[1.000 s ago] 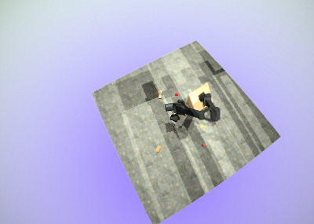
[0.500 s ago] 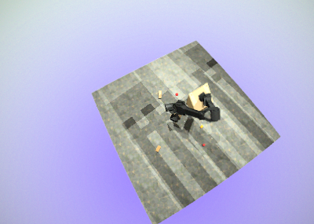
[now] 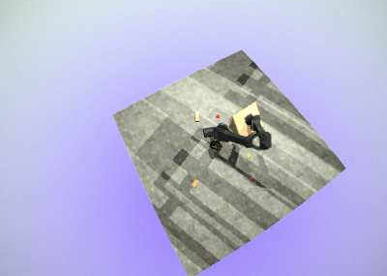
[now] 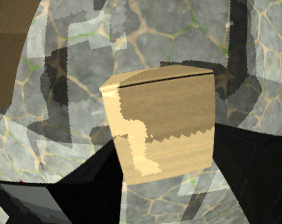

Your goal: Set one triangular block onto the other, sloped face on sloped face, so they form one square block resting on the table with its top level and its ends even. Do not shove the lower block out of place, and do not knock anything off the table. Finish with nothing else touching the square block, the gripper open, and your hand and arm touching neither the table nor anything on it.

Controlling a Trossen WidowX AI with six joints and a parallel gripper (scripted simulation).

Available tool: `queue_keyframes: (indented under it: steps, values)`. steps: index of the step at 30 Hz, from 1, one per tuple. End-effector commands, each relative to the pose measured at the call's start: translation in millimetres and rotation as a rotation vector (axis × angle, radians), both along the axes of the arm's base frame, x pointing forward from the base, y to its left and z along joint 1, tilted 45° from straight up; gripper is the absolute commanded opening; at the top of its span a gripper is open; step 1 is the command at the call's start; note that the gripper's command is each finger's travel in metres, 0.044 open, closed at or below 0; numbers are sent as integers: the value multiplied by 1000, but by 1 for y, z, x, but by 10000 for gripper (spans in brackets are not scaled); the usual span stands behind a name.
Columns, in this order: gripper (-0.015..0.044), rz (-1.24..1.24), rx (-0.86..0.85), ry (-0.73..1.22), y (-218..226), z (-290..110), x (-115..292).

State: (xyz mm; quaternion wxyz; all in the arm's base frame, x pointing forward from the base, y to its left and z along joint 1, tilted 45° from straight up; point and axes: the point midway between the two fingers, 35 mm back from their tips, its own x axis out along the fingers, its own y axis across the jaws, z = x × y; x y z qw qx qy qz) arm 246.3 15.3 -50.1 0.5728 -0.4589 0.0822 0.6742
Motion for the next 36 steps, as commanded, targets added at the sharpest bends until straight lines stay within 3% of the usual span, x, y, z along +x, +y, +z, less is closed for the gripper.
queue_keyframes:
  steps: [1, 19, 36]
  values:
    - [0, -7, 4, 3, 0, 0, 0]
    - [0, -3, 0, 1, 0, 0, 0]
    - [440, -1, 0, 0, 0, 0, 0]
